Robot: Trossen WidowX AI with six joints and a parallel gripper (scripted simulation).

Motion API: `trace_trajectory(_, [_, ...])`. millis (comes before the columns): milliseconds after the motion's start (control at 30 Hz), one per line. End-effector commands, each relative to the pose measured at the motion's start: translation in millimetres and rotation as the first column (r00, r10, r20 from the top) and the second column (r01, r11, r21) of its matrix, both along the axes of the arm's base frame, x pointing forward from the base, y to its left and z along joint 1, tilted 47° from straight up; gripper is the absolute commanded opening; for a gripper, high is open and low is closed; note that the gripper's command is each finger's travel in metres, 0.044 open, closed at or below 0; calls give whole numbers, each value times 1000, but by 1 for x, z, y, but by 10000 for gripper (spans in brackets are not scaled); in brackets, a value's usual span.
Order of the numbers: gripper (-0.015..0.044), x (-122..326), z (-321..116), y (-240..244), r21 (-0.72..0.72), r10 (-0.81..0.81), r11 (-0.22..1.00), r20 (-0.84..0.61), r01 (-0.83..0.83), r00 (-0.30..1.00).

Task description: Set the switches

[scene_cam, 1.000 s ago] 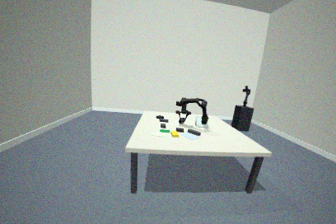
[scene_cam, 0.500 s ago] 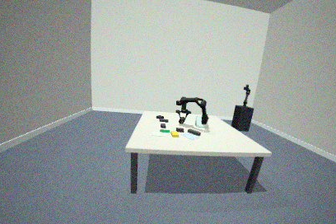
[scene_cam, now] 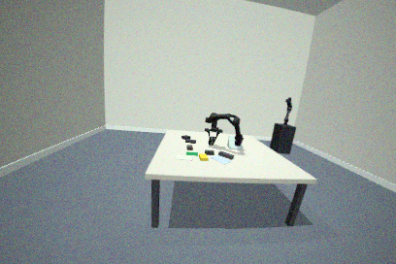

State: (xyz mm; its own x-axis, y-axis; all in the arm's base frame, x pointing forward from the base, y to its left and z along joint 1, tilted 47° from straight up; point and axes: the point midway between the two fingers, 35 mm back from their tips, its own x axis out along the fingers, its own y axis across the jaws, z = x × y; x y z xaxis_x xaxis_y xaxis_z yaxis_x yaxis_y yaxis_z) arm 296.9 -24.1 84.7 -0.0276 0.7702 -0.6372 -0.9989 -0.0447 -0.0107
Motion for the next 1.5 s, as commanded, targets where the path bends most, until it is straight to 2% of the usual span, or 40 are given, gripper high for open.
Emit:
trace_trajectory(0, [336, 1, -1, -5, 2, -4, 1000, 5, 4, 1000])
trace_trajectory(1467, [336, 2, -16, -39, 86, -3, 996, 2, 2, 1000])
